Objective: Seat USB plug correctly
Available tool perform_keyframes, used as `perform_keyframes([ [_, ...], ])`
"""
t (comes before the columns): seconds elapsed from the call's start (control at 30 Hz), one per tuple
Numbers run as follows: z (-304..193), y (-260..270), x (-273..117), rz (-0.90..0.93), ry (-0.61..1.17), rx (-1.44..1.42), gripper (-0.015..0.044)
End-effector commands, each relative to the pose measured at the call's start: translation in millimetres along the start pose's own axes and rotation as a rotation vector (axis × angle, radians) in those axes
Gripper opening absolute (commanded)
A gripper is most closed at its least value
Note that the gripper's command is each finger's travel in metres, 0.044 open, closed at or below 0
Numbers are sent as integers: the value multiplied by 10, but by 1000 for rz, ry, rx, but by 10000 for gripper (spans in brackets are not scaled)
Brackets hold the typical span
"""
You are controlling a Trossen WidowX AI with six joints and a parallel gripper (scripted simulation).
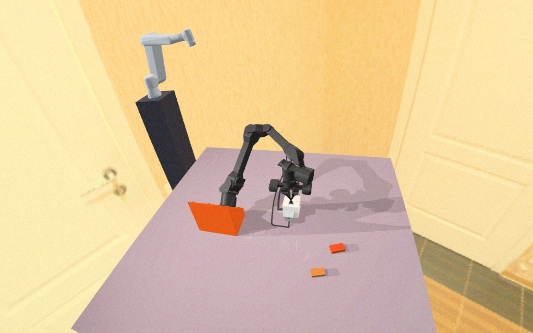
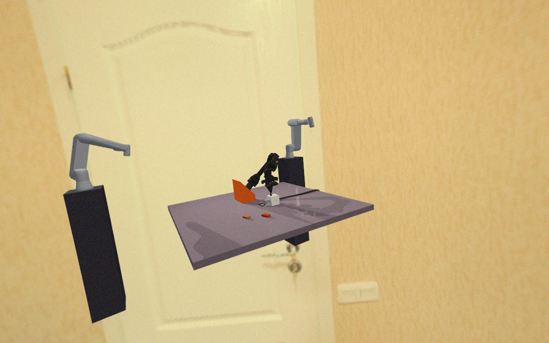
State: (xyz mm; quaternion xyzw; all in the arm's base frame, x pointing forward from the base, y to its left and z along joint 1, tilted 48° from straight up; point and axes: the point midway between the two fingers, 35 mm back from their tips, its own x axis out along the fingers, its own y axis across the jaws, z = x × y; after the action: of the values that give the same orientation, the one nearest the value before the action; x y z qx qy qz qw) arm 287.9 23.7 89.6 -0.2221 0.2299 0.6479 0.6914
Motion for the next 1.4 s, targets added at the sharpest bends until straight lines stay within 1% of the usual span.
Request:
perform_keyframes([
  [0.0, 9, 1, 27, 4, -3, 0, 0],
  [0.7, 9, 1, 27, 4, -3, 0, 0],
  [0.8, 0, -1, 2, 0, 0, 0, 79],
  [0.83, 0, -1, 2, 0, 0, 0, 95],
  [1.37, 0, -1, 2, 0, 0, 0, 95],
])
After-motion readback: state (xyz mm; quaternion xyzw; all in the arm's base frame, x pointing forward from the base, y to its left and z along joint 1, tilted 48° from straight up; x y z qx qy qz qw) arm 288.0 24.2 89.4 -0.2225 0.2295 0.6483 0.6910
